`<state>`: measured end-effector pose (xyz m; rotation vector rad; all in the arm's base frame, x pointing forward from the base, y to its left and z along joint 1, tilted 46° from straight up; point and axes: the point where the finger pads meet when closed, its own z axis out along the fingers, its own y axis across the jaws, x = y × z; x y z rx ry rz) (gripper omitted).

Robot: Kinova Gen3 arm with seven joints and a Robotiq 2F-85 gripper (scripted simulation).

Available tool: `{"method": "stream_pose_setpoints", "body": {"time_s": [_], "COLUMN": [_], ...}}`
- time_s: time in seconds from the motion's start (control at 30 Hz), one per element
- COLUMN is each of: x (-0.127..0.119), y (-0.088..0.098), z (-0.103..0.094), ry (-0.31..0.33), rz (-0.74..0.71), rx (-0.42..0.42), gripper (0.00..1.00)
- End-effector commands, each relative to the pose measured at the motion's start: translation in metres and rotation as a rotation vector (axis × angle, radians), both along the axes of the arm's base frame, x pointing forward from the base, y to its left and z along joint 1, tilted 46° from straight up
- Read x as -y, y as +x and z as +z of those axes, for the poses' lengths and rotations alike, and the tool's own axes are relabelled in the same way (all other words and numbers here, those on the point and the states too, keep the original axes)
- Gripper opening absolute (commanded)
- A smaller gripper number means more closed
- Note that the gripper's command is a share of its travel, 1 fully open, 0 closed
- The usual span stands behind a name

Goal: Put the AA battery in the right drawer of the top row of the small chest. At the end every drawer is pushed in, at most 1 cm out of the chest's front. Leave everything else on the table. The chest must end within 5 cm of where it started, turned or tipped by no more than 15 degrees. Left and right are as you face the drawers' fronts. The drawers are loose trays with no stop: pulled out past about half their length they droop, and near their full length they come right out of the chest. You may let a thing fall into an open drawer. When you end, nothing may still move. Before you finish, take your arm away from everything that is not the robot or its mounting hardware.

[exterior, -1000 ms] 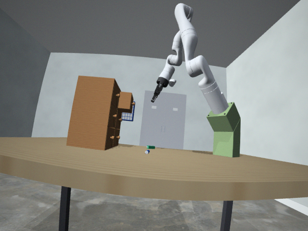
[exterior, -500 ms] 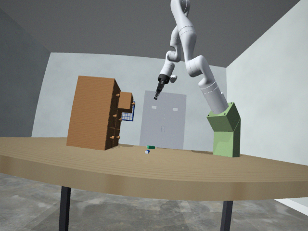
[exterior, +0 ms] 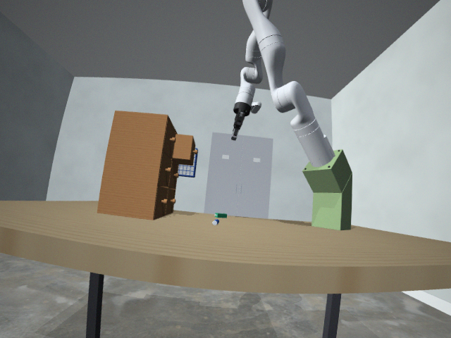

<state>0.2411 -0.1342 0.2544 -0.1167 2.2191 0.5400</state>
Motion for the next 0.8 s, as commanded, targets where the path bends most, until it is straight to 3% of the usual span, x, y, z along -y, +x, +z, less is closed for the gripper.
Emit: {"method": "stream_pose_setpoints", "body": {"time_s": [0.0, 0.23, 0.77], "x": [0.008, 0.014, 0.02], "y": [-0.011, -0.028, -0.048], "z": [0.0, 0.003, 0.006], "ry": [-0.013, -0.03, -0.049], "rz": [-0.009, 0.011, 0.034], "rx": [-0.042, -0.098, -0.163], "gripper": [0.33, 0.33, 0.33]}}
